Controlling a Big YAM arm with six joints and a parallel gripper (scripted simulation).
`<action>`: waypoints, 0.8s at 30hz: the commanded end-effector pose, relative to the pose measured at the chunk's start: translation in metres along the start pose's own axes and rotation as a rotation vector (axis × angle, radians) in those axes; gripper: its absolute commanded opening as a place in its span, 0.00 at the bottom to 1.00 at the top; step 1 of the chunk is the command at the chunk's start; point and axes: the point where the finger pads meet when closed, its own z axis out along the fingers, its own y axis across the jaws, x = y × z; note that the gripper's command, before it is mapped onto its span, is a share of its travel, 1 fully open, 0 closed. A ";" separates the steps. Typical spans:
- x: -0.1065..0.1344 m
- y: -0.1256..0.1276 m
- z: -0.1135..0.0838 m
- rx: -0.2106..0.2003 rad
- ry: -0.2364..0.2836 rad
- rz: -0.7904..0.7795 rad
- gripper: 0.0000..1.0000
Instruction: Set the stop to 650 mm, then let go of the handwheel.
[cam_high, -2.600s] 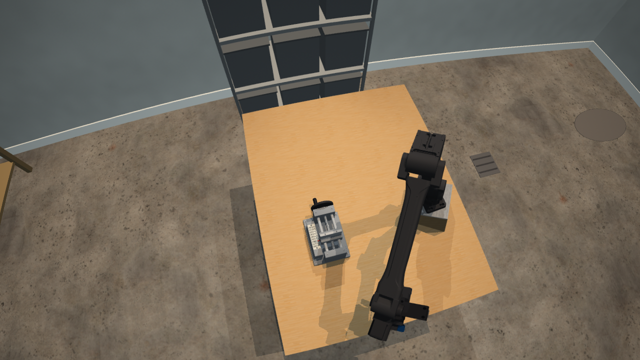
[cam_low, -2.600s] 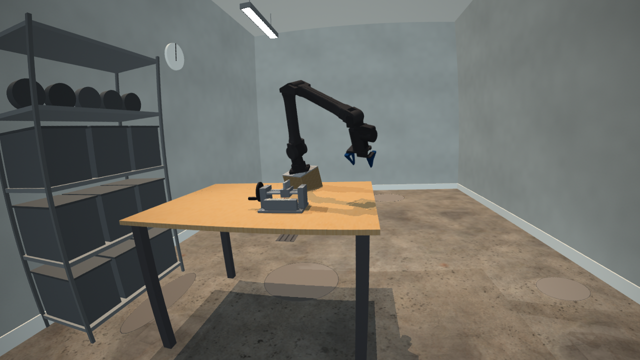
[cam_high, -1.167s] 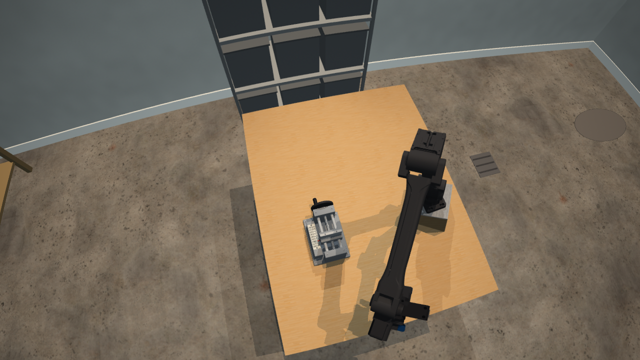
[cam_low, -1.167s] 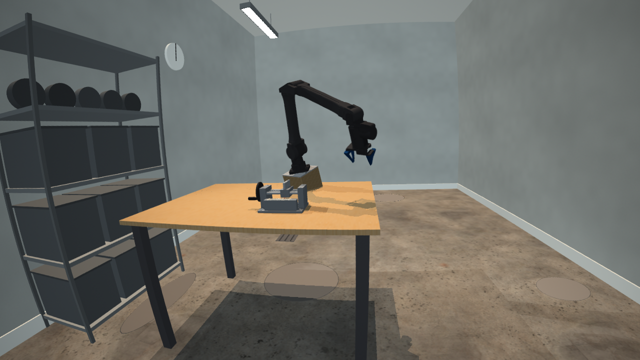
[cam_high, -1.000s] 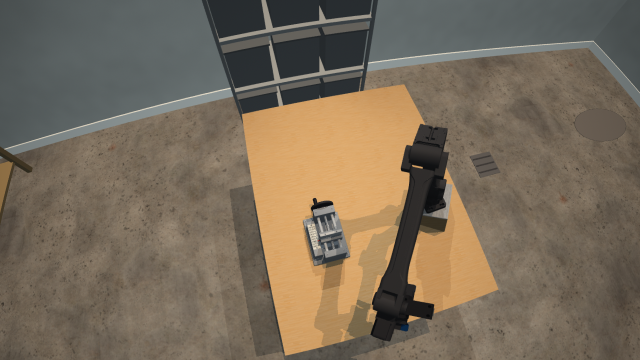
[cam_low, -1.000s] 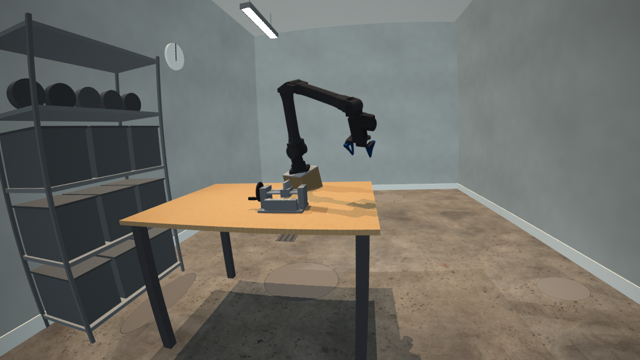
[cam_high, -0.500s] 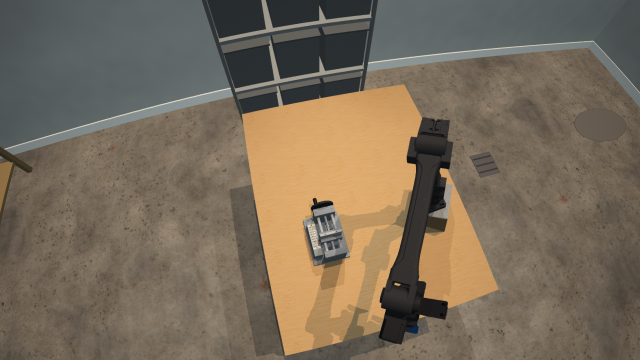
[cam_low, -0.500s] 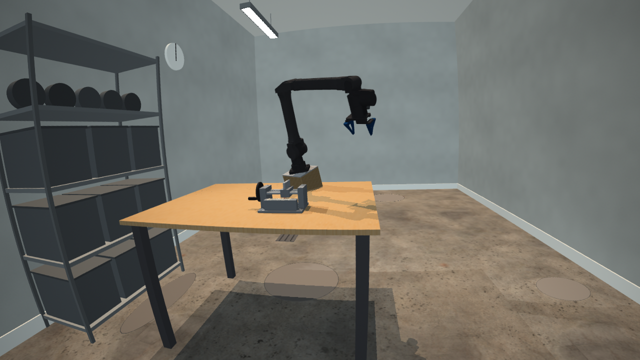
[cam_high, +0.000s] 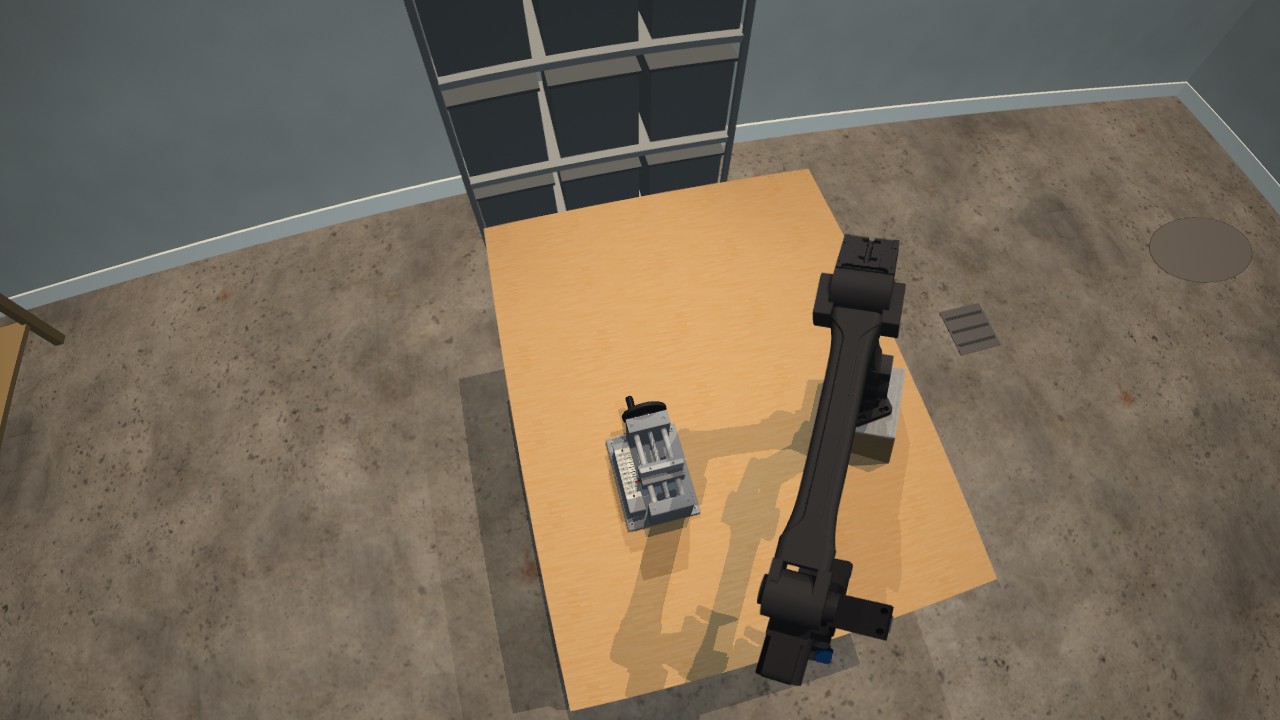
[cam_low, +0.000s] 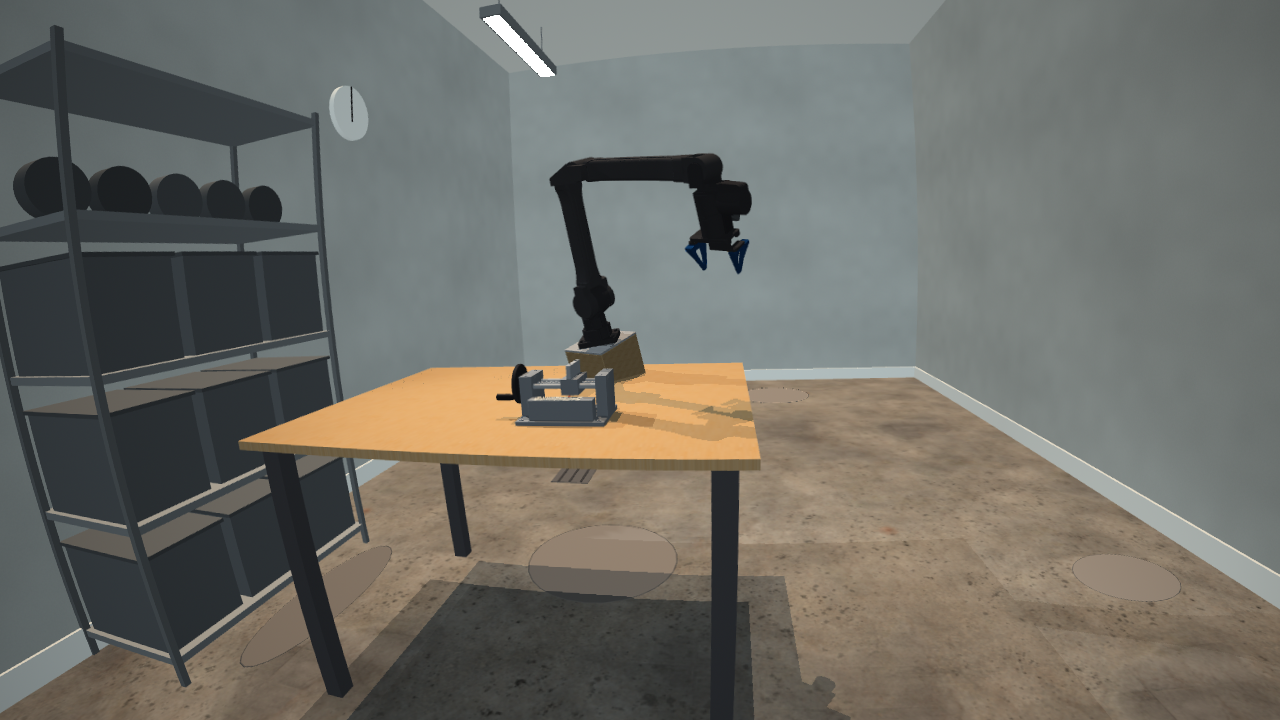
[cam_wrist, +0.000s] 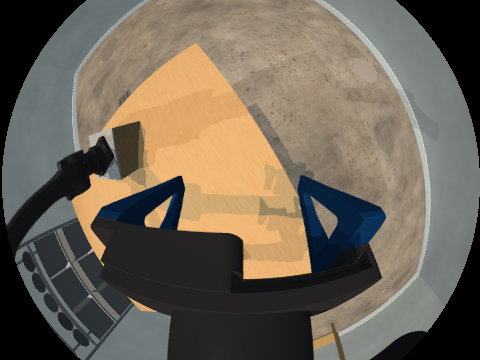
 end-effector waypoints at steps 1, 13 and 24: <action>0.022 0.000 -0.022 0.071 0.000 0.131 1.00; 0.125 0.018 -0.044 0.156 -0.002 0.749 1.00; 0.258 0.085 -0.067 0.213 -0.033 1.313 1.00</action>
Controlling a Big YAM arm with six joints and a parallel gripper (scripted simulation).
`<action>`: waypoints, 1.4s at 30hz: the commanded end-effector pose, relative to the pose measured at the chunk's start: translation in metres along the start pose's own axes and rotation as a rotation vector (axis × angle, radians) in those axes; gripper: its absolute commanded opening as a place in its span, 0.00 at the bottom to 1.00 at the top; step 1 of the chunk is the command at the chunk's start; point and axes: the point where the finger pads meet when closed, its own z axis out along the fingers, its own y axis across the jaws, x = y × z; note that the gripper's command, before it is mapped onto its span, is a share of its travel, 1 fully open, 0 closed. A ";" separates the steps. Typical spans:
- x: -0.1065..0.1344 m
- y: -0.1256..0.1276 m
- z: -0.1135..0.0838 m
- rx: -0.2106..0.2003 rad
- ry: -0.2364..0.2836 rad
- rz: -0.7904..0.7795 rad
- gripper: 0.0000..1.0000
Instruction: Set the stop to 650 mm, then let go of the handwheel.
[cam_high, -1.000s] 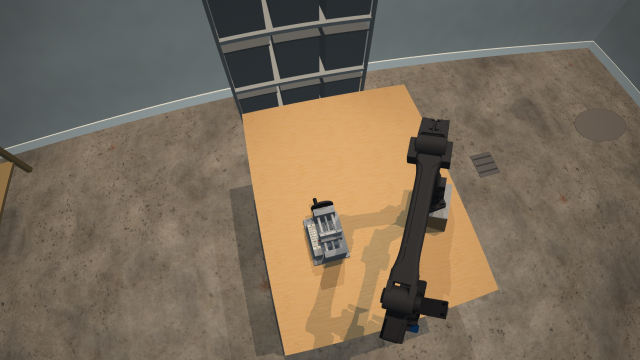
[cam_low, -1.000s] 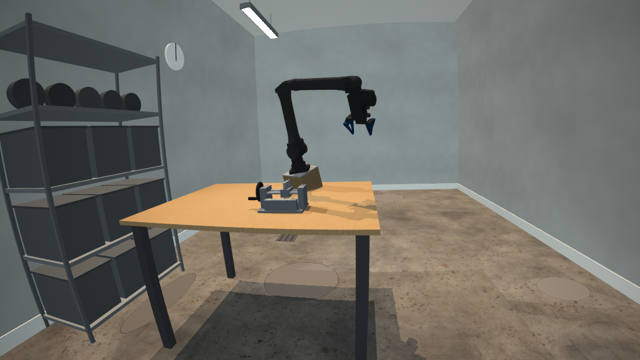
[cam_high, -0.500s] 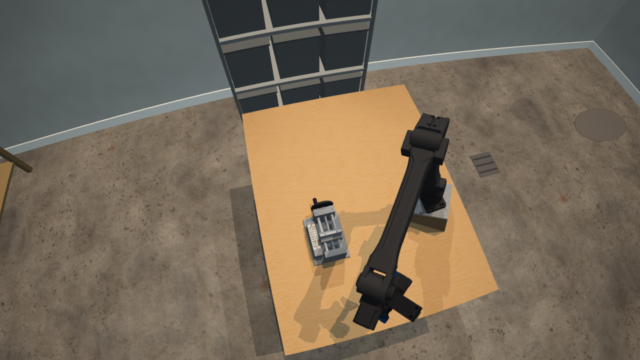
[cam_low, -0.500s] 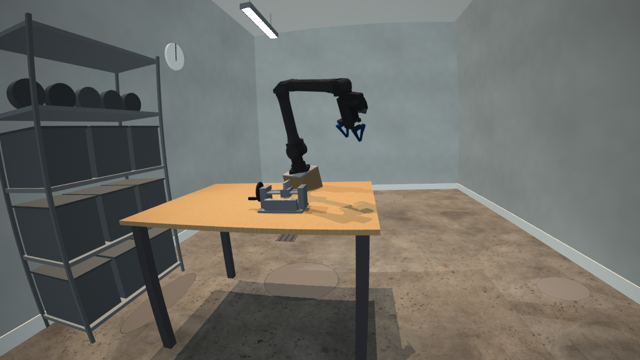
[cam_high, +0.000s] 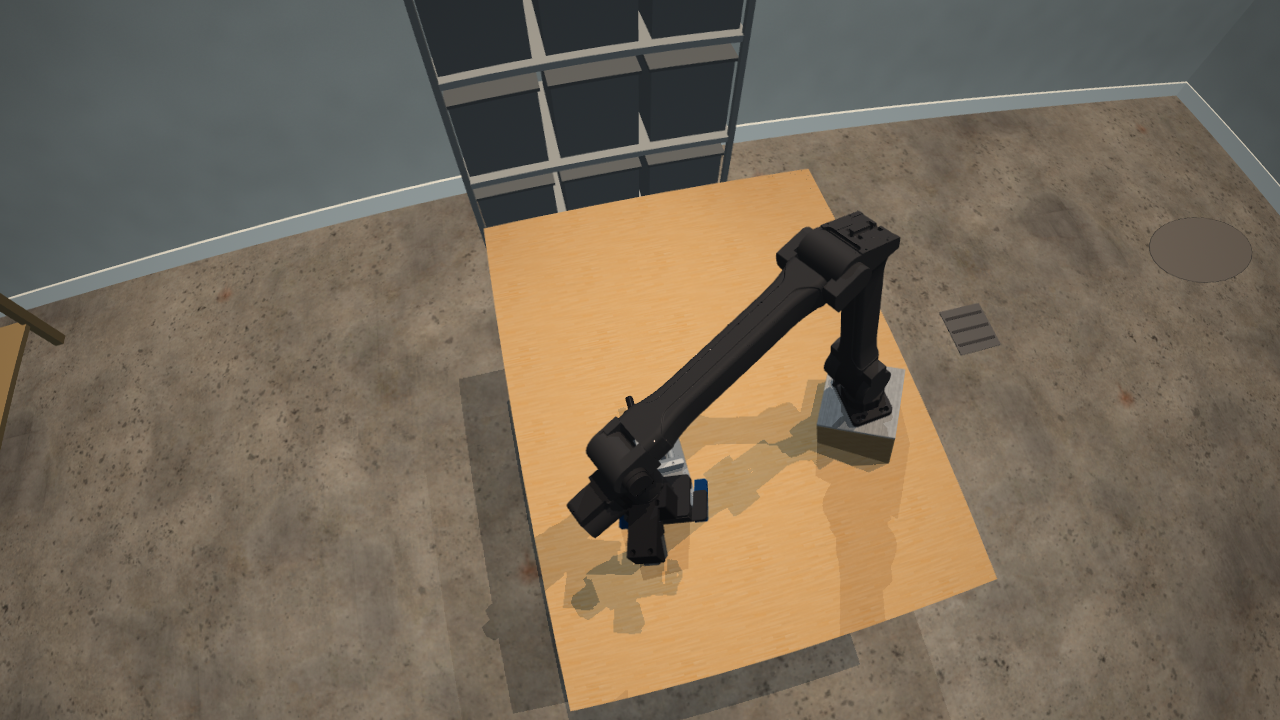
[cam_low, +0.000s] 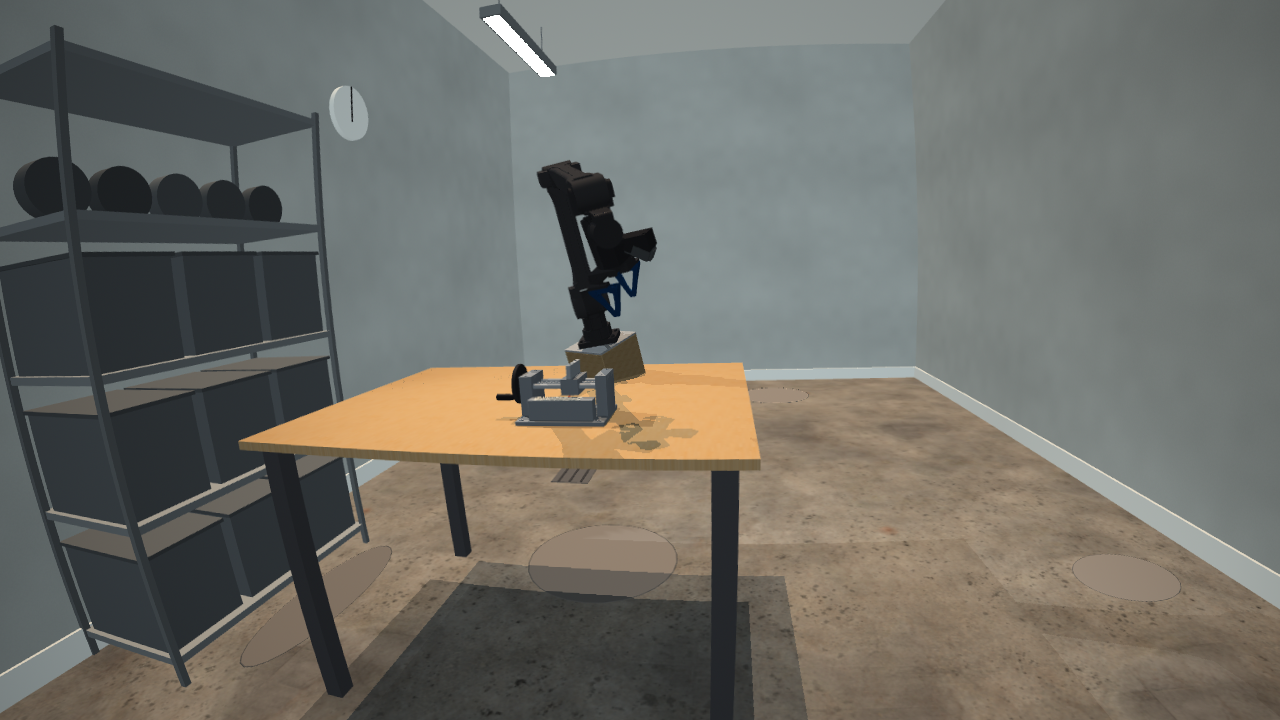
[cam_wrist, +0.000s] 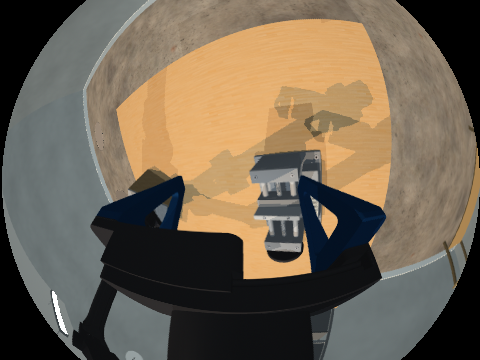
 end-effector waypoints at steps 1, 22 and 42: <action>0.016 -0.010 -0.022 0.056 -0.049 0.267 1.00; 0.255 -0.083 -0.052 0.113 -0.198 1.554 1.00; 0.283 -0.082 -0.054 0.261 -0.444 2.582 1.00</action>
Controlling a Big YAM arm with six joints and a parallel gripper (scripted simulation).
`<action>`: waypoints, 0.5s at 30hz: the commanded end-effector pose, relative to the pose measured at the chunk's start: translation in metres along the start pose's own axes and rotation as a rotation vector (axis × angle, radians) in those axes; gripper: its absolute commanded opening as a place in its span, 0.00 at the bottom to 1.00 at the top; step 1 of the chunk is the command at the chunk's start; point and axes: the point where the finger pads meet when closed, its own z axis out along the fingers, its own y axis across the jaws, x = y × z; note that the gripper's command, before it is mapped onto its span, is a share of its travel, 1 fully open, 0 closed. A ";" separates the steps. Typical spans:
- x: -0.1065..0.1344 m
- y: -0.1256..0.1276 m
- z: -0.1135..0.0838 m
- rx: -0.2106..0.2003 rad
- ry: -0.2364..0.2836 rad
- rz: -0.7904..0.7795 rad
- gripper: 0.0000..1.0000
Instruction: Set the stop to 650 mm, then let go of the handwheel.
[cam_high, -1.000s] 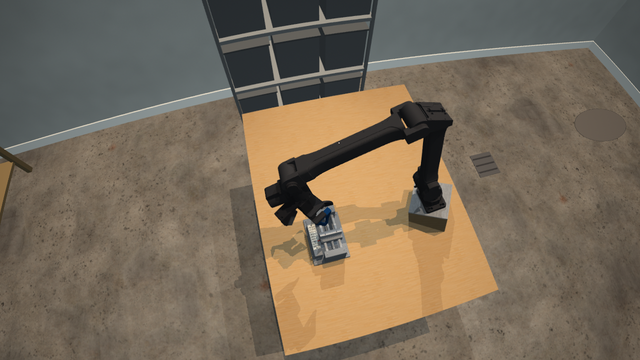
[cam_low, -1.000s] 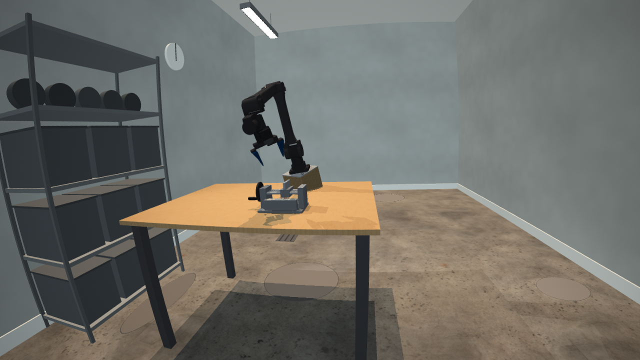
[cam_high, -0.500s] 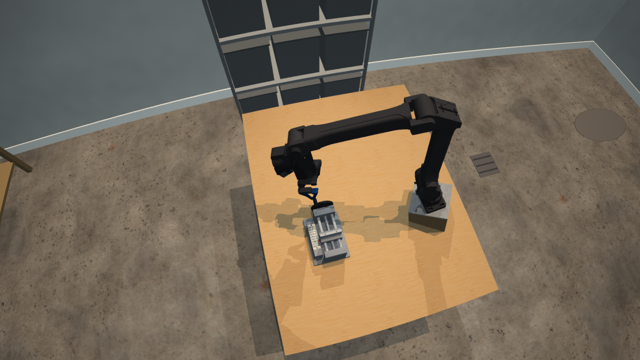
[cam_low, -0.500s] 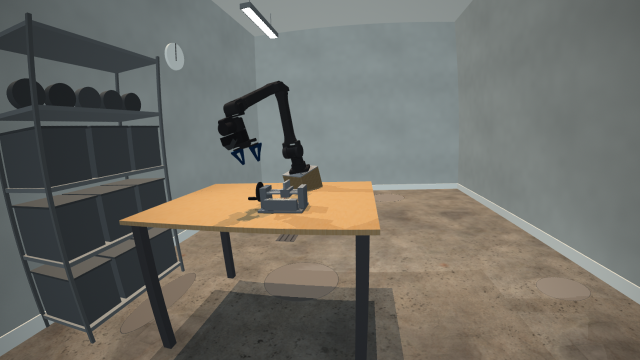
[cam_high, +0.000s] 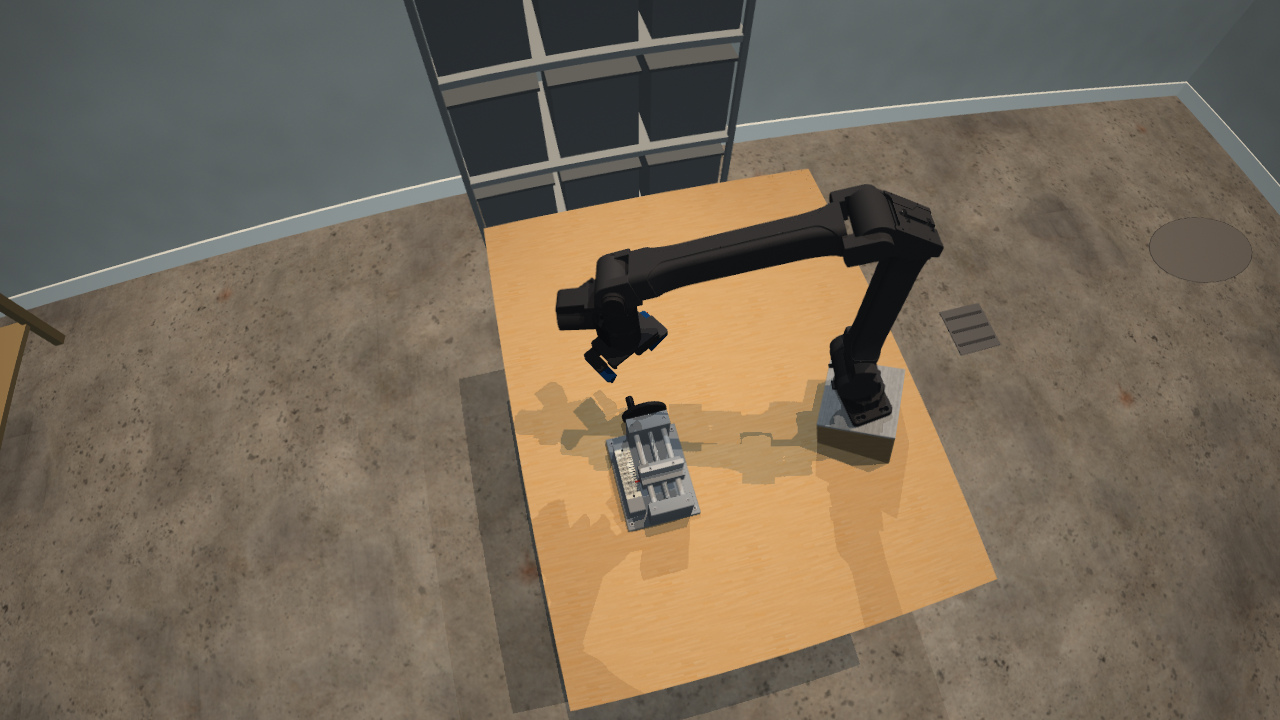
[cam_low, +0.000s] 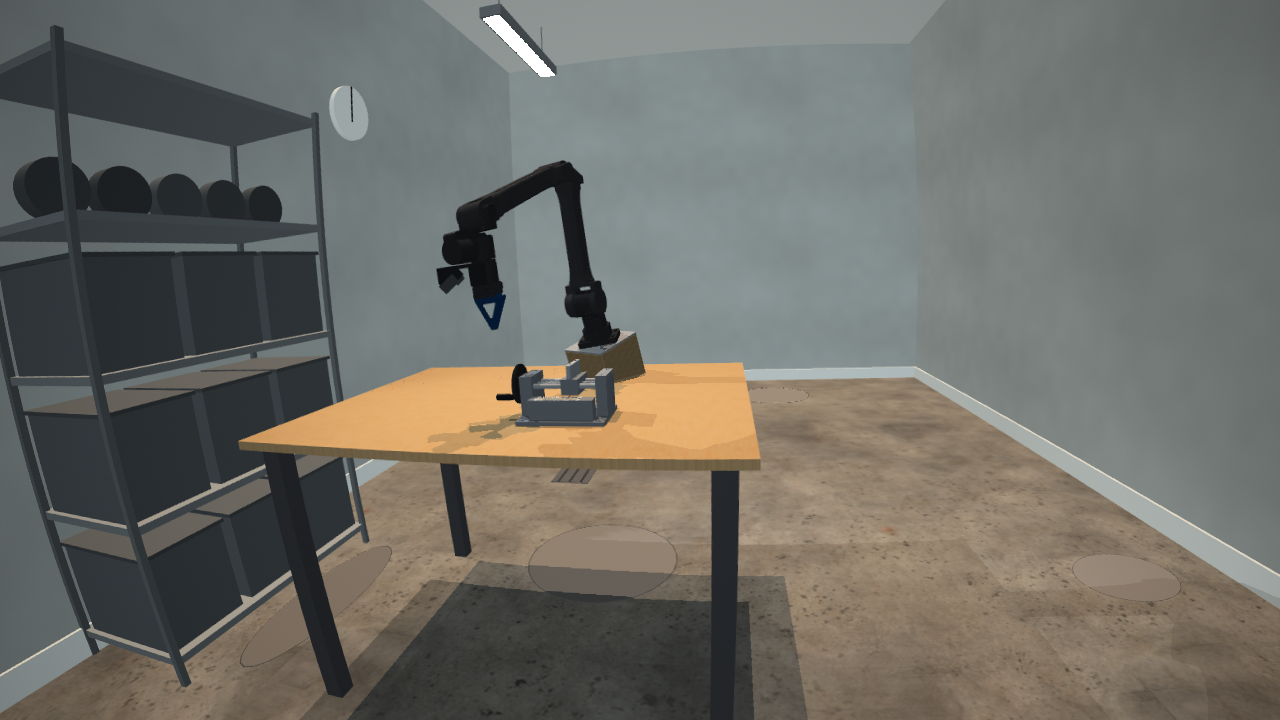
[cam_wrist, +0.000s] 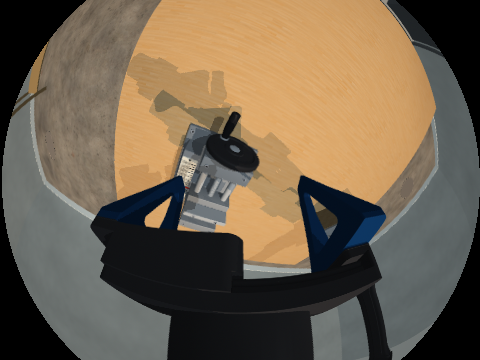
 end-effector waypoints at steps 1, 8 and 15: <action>0.003 0.011 -0.017 -0.059 -0.058 0.270 1.00; 0.002 0.010 -0.016 -0.096 -0.097 0.474 1.00; -0.006 0.016 -0.010 -0.085 -0.090 0.479 1.00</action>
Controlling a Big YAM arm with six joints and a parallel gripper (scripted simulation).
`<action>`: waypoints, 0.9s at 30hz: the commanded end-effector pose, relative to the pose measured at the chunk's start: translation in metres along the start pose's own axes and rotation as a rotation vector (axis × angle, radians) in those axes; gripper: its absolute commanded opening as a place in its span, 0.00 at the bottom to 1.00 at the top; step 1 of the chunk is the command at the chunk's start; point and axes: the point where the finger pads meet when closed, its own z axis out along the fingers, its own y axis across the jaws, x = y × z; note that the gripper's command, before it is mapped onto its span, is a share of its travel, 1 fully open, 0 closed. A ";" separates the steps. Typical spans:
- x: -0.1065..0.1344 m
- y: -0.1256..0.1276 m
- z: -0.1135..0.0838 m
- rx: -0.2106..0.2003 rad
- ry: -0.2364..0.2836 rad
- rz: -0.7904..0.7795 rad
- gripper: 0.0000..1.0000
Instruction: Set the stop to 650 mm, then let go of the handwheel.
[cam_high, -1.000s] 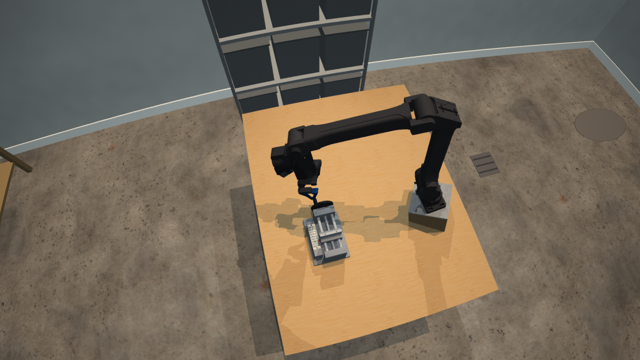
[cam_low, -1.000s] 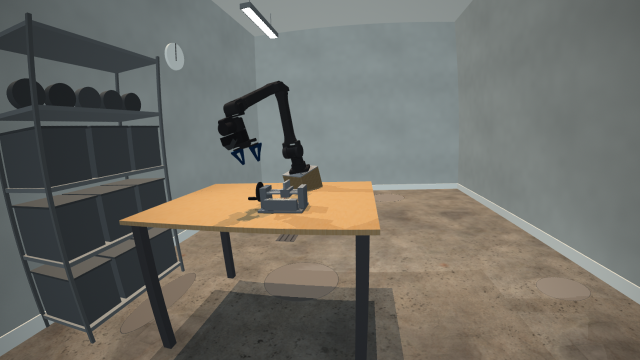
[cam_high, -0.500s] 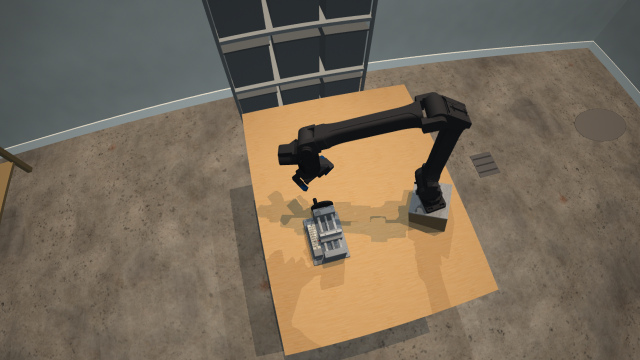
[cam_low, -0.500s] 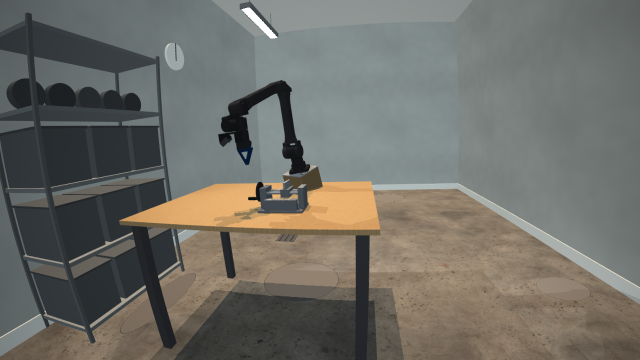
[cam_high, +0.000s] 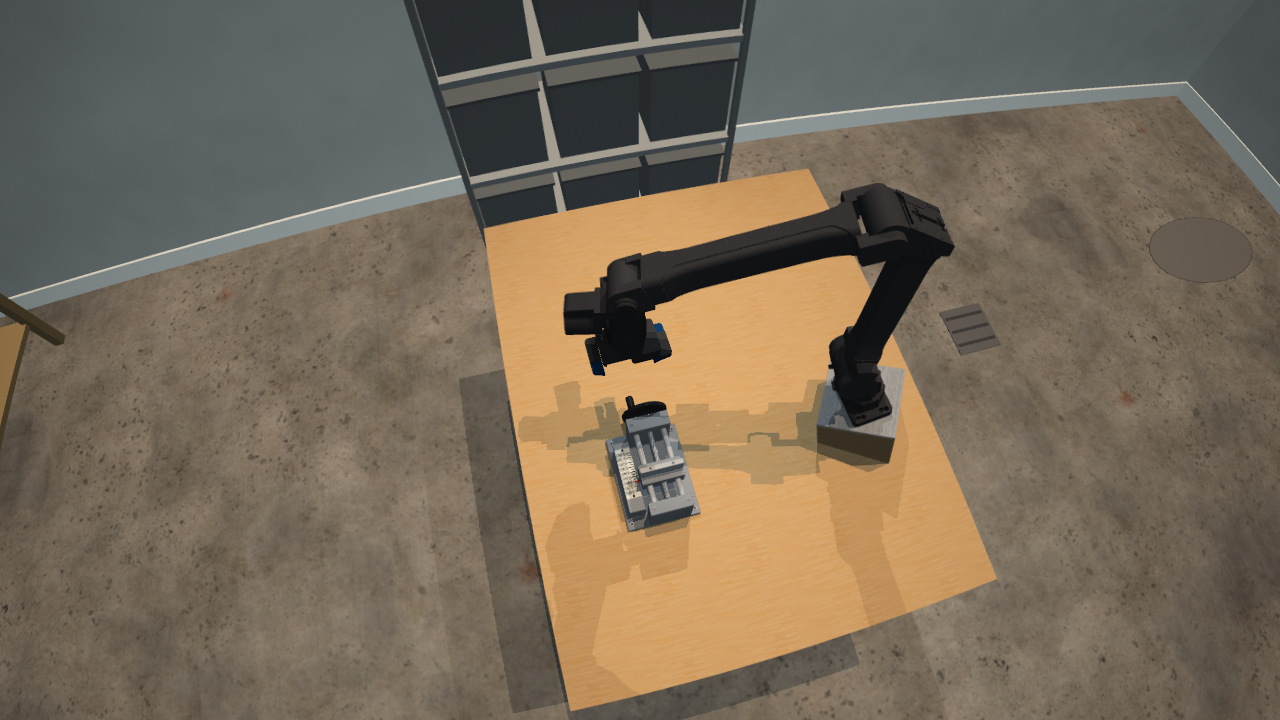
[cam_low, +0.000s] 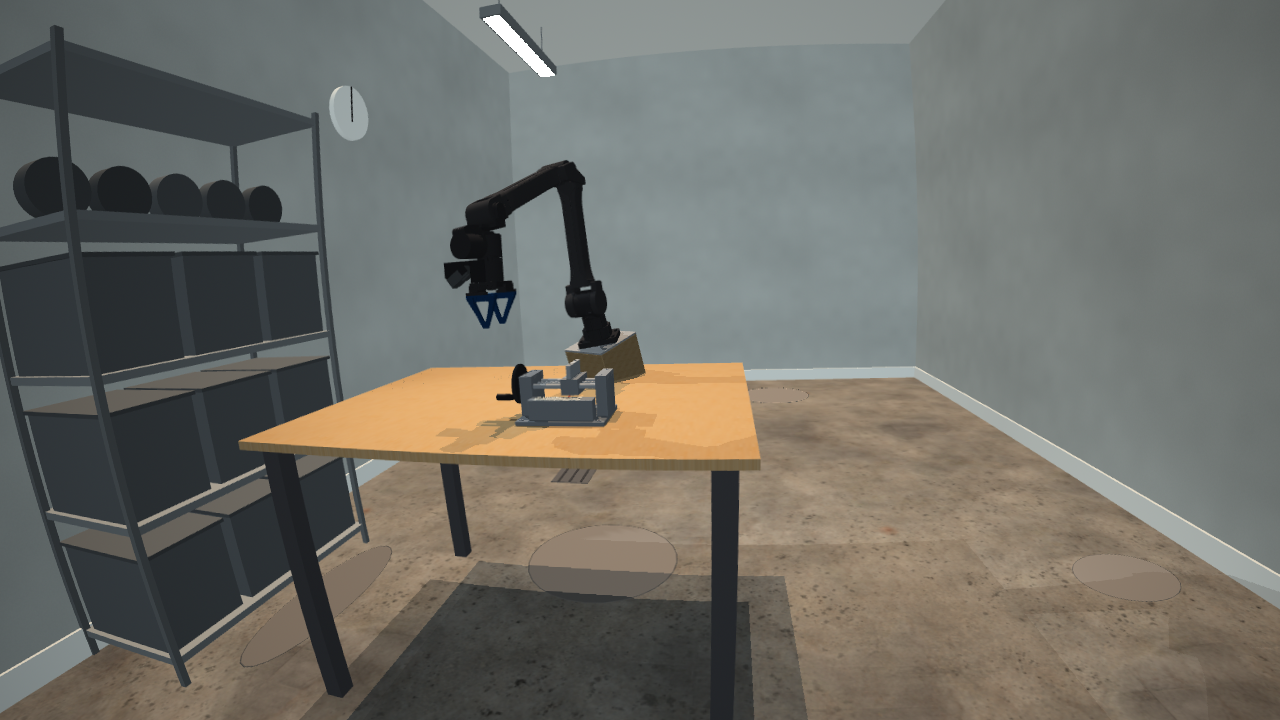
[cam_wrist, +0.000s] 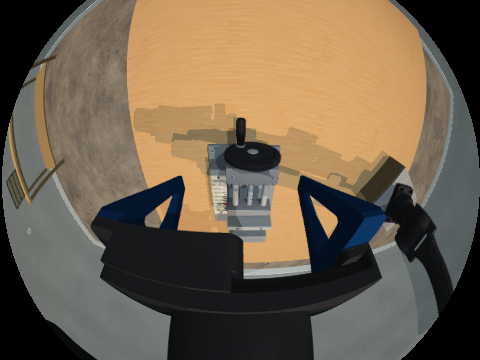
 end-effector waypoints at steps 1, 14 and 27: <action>-0.004 0.015 -0.006 -0.034 -0.011 0.034 1.00; -0.003 0.016 -0.007 -0.035 -0.011 0.028 0.53; 0.087 0.063 -0.018 -0.044 -0.003 0.026 0.53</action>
